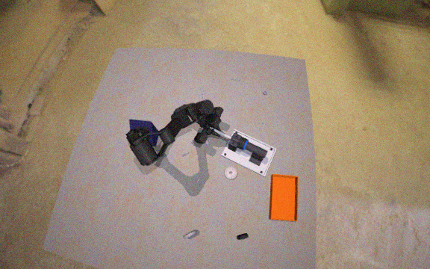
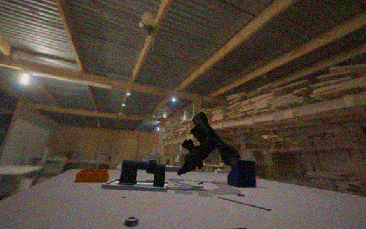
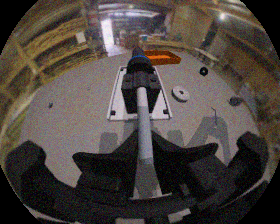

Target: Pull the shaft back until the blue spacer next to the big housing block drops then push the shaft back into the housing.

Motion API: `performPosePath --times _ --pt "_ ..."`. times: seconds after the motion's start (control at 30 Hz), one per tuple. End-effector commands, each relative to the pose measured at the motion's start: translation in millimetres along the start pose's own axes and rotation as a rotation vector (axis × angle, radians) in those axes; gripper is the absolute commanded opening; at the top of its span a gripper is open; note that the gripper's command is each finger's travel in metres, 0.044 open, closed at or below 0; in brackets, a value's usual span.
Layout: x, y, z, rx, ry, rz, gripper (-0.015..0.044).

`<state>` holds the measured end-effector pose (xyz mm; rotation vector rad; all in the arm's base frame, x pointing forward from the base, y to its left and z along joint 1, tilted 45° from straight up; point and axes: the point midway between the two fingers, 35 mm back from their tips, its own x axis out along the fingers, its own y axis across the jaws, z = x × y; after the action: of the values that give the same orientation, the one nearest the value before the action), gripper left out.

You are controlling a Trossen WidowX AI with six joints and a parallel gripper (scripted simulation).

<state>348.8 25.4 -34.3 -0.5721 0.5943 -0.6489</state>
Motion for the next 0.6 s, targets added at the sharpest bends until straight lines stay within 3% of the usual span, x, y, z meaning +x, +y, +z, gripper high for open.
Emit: performPosePath --times 0.0,0.57 --pt "-1.5 -0.3 -1.4 -0.001 -0.001 -0.001 0.0000" --pt "-2.9 -0.3 -2.8 -0.001 -0.001 -0.001 0.0000"
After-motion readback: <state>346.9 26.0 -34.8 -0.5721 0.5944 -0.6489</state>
